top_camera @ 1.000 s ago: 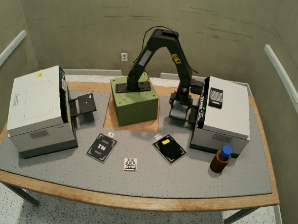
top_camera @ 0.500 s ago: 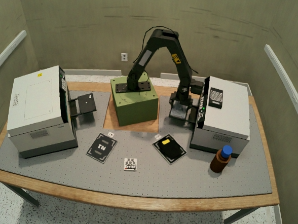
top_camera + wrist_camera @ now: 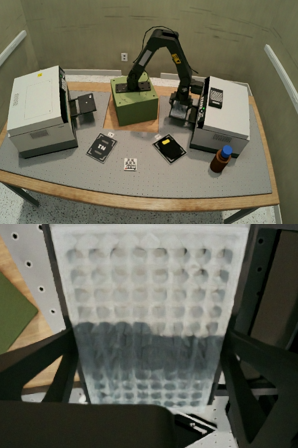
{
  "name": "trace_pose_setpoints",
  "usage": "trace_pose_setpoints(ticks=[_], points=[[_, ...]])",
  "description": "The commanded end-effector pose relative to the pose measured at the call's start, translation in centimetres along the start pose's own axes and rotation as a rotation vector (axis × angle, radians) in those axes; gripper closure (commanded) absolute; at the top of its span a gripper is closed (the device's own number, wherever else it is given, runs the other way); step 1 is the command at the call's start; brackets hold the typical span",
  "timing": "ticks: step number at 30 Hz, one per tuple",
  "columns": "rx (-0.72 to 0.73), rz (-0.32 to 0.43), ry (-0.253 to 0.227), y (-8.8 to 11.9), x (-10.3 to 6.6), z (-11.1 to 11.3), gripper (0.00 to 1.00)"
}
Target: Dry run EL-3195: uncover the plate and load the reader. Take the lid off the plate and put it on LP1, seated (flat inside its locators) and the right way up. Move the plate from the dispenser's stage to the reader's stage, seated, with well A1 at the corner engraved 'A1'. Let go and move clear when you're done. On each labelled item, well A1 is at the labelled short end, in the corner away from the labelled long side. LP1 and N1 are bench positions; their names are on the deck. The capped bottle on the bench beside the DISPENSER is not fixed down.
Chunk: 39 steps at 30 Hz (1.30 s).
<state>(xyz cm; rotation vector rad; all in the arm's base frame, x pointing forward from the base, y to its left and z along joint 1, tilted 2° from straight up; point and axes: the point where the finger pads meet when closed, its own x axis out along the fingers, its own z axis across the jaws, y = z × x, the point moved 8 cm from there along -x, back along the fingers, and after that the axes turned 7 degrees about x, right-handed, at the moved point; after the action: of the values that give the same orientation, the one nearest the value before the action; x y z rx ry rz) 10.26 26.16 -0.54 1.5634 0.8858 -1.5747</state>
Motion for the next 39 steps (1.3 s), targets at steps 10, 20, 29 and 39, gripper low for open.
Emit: trace_pose_setpoints(ticks=[10, 20, 29, 39], points=[[0.003, -0.02, 0.034, -0.1, -1.5, -0.9, 0.14], [0.004, -0.02, 0.036, -0.1, -1.7, -1.0, 0.14], [0.005, -0.021, 0.039, -0.1, -2.0, -1.0, 0.14], [-0.006, -0.023, 0.056, -0.4, -2.3, -1.1, 0.14]])
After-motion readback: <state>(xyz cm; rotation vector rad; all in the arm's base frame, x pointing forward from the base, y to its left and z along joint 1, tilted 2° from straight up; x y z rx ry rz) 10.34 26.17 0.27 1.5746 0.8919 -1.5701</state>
